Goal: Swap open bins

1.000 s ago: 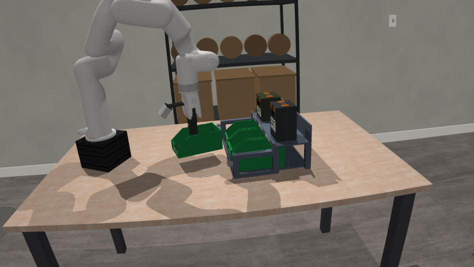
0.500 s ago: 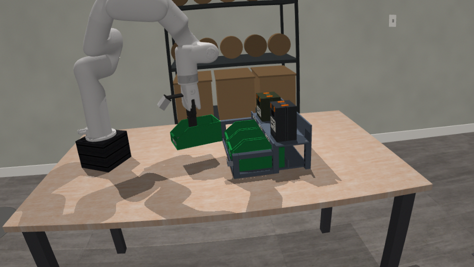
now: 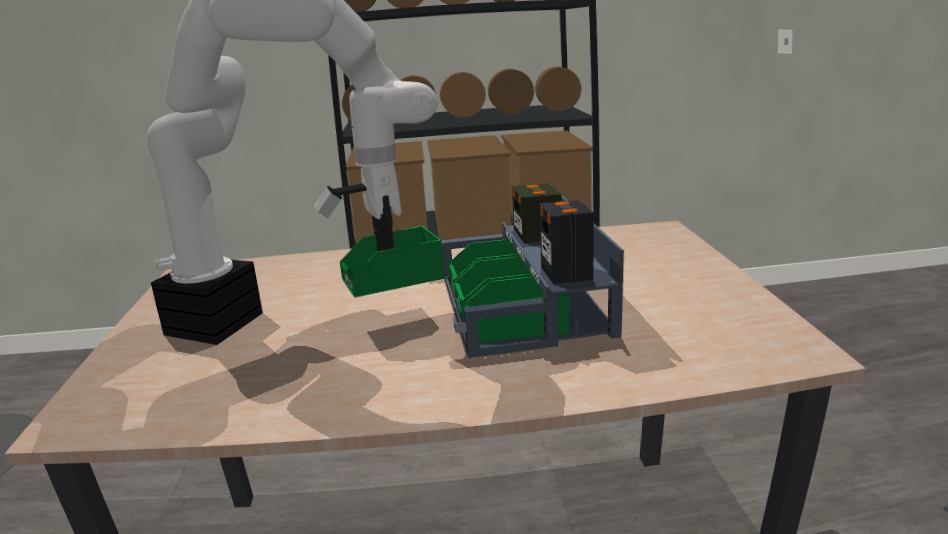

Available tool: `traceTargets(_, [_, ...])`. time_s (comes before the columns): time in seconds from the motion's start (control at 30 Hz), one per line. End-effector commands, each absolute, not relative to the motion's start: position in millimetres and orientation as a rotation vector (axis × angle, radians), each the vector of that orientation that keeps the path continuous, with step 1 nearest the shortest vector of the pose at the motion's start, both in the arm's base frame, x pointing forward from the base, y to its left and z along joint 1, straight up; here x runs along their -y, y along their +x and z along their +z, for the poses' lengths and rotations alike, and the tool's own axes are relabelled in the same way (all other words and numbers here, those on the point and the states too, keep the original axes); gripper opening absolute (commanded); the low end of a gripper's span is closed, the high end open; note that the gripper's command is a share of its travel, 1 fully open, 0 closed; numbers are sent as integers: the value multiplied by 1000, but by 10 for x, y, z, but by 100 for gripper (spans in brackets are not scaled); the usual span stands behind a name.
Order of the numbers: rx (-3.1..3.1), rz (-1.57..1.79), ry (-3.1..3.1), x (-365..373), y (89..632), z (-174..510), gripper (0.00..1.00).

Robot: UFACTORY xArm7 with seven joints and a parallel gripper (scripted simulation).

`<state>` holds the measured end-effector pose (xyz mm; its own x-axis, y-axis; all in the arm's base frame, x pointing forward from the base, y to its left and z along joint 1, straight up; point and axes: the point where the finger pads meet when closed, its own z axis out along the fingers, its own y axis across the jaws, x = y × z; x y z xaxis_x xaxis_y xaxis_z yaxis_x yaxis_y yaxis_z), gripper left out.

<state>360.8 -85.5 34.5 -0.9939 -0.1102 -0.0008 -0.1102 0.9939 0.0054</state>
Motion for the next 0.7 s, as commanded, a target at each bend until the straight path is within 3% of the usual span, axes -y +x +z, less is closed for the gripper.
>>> traceTargets(0.0, [-3133, 6, -173, 857, 3620, 356, 0])
traceTargets(0.27, [-3135, 6, -149, 930, 3608, 356, 0])
traceTargets(0.67, [-3137, 7, 105, 1684, 3490, 355, 0])
